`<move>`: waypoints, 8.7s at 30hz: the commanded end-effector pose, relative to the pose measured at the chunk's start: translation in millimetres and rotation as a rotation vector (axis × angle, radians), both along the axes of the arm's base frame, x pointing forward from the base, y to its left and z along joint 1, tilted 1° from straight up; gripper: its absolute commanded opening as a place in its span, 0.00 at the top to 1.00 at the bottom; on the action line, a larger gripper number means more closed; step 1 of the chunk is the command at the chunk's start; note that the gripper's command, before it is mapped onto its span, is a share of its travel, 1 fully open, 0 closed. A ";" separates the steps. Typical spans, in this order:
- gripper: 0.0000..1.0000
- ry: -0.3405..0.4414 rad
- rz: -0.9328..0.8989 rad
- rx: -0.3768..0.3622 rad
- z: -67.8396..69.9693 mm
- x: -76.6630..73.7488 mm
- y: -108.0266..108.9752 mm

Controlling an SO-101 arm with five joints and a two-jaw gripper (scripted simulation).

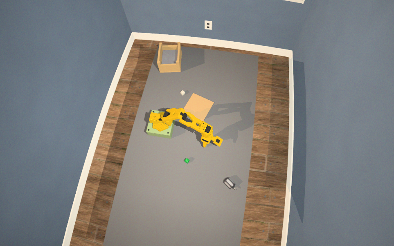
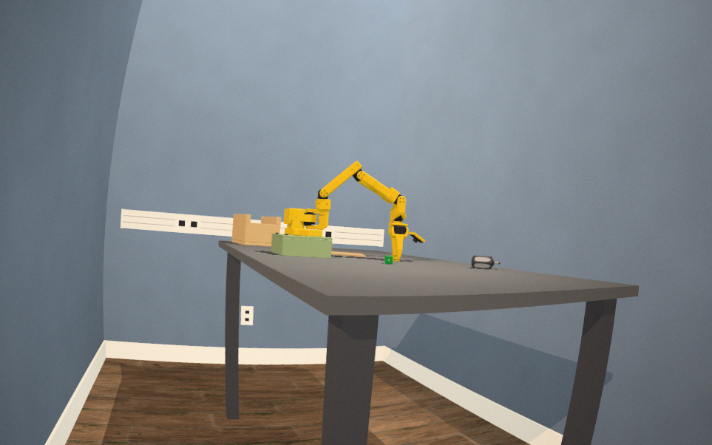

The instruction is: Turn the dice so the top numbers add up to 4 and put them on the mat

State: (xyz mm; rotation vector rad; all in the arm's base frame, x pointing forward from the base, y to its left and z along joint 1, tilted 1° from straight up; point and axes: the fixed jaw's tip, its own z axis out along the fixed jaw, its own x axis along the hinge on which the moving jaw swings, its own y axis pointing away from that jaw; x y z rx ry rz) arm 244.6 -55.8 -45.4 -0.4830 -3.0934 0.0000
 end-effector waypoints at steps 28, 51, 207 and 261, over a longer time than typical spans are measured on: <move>0.87 0.028 -0.002 0.010 -7.5 -8.0 -4.6; 0.95 0.028 -0.002 0.010 -7.5 -8.6 -6.4; 1.00 -0.001 0.996 0.001 24.1 -62.3 228.6; 1.00 -0.001 0.996 0.001 4.9 -62.7 228.5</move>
